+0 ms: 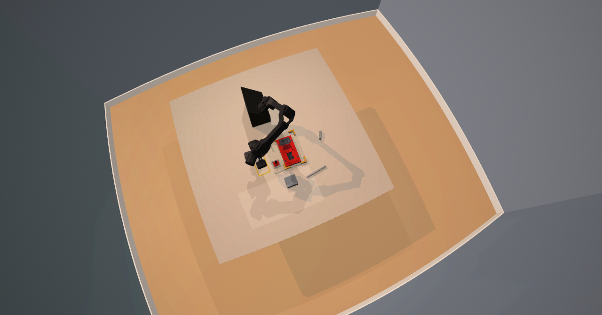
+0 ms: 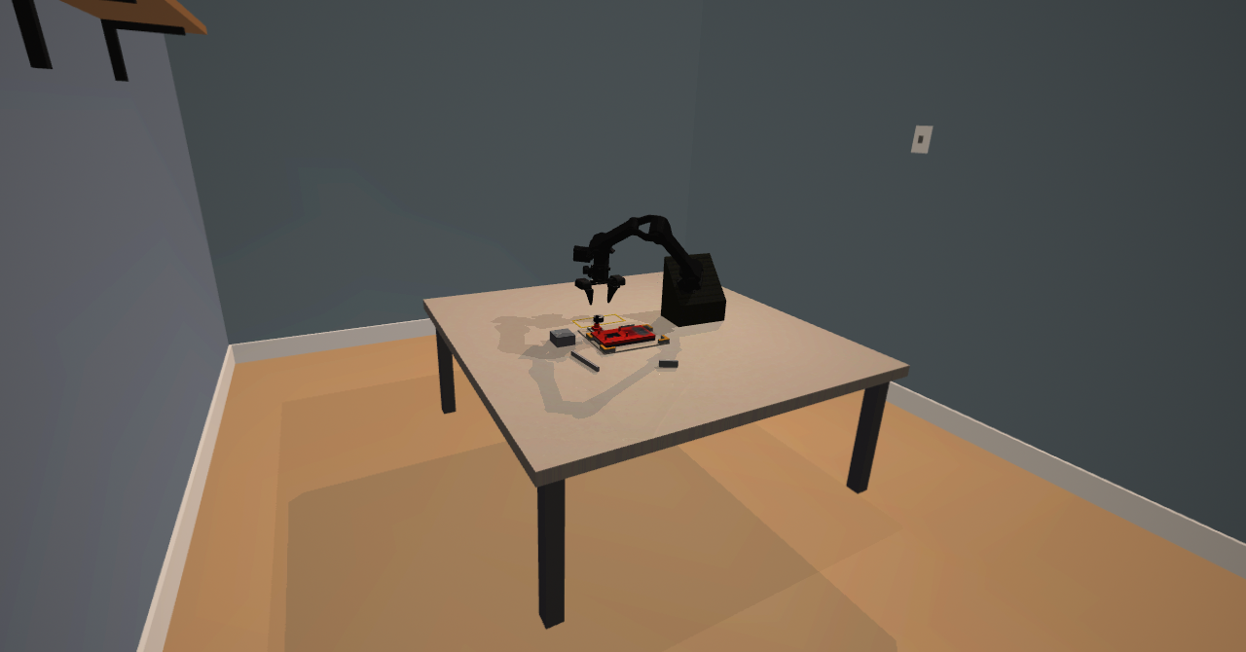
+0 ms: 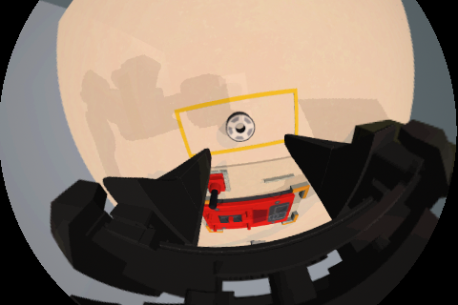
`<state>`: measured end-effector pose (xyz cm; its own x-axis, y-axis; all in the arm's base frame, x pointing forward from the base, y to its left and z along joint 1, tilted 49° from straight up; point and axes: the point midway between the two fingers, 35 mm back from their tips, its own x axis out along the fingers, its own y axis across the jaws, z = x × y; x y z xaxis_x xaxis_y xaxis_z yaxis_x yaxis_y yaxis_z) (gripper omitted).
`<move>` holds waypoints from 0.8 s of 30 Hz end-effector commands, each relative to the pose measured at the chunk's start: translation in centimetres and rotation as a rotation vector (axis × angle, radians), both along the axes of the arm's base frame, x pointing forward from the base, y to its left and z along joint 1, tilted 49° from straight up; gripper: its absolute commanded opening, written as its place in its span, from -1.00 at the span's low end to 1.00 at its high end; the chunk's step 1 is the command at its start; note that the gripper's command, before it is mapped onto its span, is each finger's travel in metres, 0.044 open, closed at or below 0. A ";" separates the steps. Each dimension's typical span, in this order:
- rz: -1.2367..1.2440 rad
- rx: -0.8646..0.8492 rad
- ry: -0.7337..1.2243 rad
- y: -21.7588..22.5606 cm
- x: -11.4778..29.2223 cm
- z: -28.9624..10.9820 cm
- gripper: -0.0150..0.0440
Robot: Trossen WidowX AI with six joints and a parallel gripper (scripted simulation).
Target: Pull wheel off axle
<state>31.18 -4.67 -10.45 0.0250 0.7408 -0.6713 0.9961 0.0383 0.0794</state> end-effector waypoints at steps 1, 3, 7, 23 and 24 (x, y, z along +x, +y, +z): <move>0.002 0.001 0.016 -0.6 -2.4 1.3 0.97; 0.004 -0.002 0.016 -1.0 -4.0 2.4 1.00; 0.008 -0.002 0.015 -1.5 -7.3 4.4 1.00; 0.010 0.000 0.015 -1.6 -8.5 5.1 1.00; 0.010 0.000 0.015 -1.6 -8.5 5.1 1.00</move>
<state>22.95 -6.34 -5.36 0.0149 0.7399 -0.6726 0.9967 0.0424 0.0687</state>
